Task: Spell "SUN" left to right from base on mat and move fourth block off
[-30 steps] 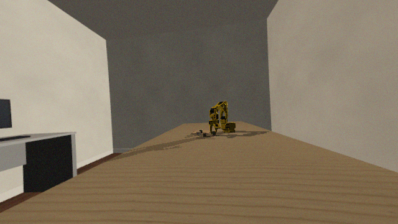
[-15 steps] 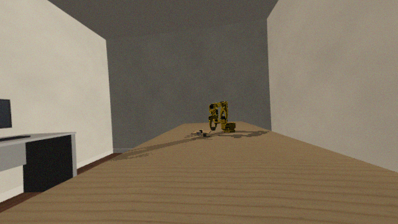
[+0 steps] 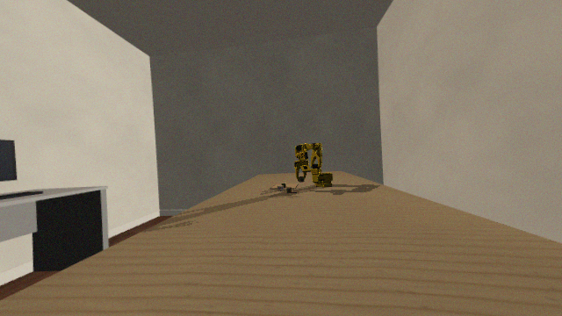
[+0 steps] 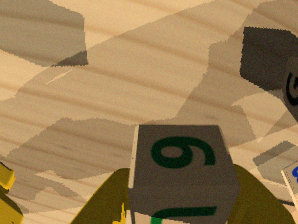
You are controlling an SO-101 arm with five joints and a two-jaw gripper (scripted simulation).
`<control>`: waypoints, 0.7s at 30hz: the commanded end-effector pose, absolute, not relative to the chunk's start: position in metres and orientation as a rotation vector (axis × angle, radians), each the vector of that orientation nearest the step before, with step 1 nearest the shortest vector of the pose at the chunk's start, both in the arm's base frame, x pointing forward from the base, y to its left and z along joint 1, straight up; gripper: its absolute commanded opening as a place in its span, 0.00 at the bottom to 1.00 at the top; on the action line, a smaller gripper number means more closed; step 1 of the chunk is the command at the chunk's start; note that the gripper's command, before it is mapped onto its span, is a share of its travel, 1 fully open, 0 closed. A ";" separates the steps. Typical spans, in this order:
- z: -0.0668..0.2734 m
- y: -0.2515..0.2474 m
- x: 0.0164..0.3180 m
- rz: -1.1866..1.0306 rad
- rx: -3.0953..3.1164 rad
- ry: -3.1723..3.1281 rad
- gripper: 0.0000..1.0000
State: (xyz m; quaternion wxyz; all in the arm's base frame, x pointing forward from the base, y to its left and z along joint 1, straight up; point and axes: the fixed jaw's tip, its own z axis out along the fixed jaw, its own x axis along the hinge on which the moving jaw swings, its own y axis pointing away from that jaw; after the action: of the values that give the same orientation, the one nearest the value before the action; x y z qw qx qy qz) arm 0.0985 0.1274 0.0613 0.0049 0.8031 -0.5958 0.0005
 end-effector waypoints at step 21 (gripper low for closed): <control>0.071 0.066 0.178 0.048 2.381 -2.134 0.00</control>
State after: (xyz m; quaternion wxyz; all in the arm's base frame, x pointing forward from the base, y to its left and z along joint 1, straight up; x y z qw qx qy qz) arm 0.1593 0.0803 0.0606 0.0032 0.7564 -0.6541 -0.0005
